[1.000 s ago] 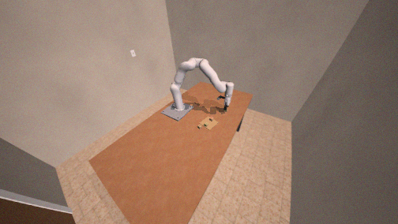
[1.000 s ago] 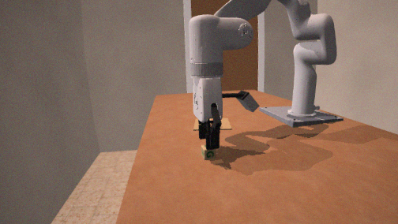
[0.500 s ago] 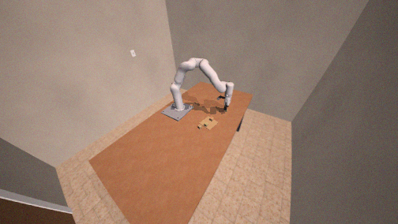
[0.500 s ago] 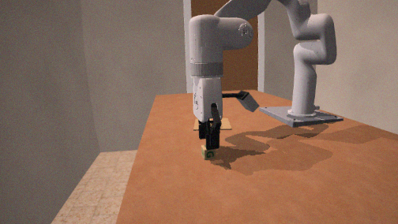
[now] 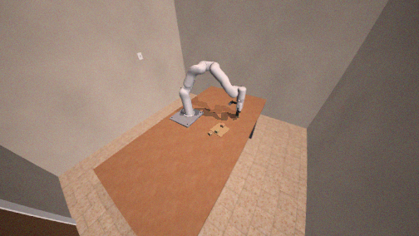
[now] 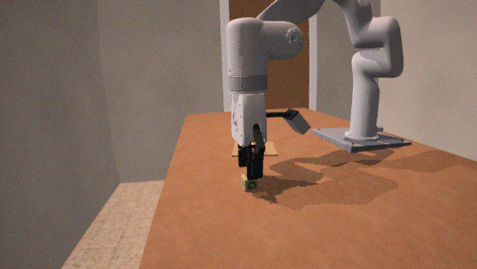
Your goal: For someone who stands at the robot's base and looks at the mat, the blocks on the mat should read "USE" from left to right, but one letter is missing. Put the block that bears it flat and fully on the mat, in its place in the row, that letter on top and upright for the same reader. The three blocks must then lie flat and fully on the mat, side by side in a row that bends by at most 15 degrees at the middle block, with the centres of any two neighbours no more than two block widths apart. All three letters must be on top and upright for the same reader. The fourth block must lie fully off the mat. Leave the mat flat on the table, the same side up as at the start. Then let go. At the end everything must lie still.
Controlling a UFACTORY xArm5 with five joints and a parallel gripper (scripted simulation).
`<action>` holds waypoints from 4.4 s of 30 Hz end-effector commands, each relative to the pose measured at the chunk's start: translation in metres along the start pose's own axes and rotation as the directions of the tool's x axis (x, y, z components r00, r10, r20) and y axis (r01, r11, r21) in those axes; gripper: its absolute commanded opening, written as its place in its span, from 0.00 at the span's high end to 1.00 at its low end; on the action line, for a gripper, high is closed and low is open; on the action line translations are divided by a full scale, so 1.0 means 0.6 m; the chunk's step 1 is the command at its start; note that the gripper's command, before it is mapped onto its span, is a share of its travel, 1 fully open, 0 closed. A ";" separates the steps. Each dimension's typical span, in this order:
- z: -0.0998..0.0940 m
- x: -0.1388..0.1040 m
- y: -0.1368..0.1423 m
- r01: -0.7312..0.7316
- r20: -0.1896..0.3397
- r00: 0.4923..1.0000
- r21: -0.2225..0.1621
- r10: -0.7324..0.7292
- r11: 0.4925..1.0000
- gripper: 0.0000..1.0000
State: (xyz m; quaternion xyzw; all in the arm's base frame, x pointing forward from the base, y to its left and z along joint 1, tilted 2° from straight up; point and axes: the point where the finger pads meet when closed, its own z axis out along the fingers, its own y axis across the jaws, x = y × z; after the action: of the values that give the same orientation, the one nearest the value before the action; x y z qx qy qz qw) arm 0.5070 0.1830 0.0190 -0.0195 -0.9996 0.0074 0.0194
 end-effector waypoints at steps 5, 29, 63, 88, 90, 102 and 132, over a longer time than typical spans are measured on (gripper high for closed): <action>-0.003 -0.002 0.001 0.000 0.004 1.000 -0.002 0.000 1.000 0.31; -0.003 -0.002 0.001 0.000 0.004 1.000 -0.002 0.000 1.000 0.31; -0.003 -0.002 0.001 0.000 0.004 1.000 -0.002 0.000 1.000 0.31; 0.018 -0.002 0.001 0.000 0.004 1.000 -0.002 0.000 1.000 0.31; 0.022 -0.002 0.001 0.000 0.004 1.000 -0.002 0.000 1.000 0.31; 0.052 -0.002 0.001 0.000 0.004 1.000 -0.002 0.000 1.000 0.31; 0.054 -0.002 0.001 0.000 0.004 1.000 -0.002 0.000 1.000 0.31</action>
State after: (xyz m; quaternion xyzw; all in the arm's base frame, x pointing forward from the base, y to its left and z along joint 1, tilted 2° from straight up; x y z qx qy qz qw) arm 0.5056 0.1824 -0.0151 -0.0195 -0.9996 0.0074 0.0194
